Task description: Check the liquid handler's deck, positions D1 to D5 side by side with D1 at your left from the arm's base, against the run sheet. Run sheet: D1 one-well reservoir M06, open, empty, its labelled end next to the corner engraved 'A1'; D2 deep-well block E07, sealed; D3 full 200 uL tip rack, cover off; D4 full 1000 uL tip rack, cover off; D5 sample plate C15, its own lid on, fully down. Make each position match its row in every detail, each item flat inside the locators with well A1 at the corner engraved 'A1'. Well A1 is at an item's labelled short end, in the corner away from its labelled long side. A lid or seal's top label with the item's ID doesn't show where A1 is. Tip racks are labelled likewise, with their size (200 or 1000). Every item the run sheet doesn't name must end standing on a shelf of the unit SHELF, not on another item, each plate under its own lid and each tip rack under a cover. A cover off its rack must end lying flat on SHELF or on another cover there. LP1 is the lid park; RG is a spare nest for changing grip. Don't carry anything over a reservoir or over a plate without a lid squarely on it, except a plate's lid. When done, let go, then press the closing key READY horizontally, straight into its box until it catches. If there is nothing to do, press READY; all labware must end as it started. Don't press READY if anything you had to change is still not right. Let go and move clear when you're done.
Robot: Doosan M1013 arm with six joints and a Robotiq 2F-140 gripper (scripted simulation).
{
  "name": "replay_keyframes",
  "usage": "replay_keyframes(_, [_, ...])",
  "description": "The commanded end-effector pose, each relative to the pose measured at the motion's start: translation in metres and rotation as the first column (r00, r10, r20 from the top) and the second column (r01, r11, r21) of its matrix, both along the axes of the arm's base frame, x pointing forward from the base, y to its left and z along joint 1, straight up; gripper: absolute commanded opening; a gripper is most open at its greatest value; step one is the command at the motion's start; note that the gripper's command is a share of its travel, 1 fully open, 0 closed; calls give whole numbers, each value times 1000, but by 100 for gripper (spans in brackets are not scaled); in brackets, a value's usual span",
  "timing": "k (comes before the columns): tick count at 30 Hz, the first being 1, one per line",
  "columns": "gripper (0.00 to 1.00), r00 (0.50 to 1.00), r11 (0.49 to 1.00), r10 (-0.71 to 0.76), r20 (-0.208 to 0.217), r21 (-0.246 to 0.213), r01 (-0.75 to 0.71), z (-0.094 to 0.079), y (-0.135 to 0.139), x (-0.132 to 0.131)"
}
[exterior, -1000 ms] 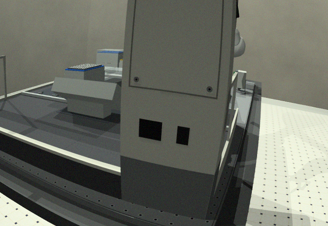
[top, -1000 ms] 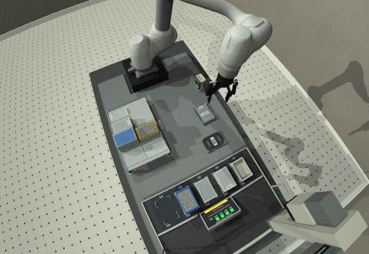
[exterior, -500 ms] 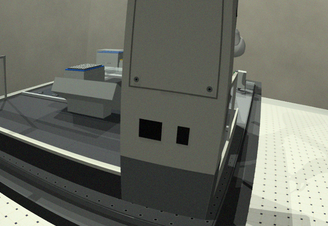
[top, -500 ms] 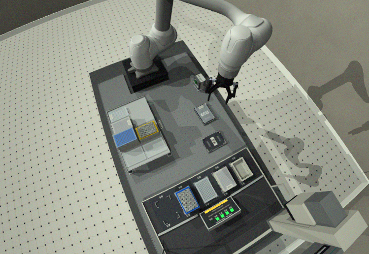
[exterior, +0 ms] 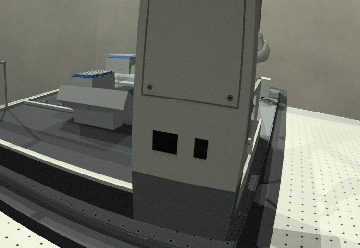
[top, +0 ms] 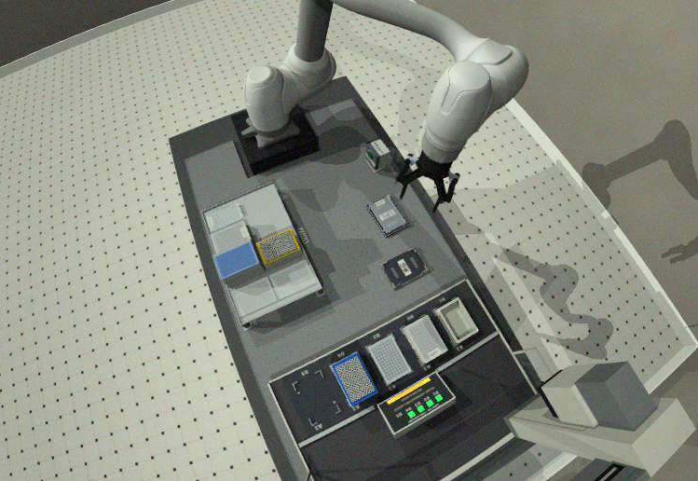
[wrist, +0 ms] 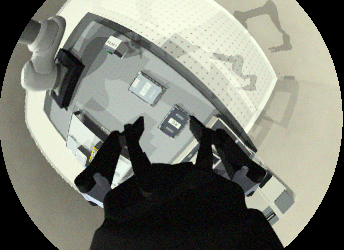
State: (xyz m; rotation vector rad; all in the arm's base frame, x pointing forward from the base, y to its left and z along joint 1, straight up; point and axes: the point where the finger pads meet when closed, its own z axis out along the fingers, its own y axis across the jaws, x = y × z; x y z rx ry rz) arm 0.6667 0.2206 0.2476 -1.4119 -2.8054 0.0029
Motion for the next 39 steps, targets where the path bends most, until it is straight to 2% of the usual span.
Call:
replay_keyframes(1, [66, 998, 998, -56, 1, 0, 56, 1, 0, 14])
replay_keyframes(5, [66, 991, 991, -135, 1, 0, 135, 1, -1, 32])
replay_keyframes(11, [66, 977, 977, -214, 1, 0, 214, 1, -1, 32])
replay_keyframes(22, [66, 907, 907, -422, 1, 0, 422, 1, -1, 32])
replay_keyframes(24, [66, 907, 907, -422, 1, 0, 422, 1, -1, 32])
replay_keyframes(34, [66, 805, 805, -594, 2, 0, 594, 1, -1, 32])
replay_keyframes(39, [66, 741, 741, -671, 2, 0, 671, 1, -2, 57])
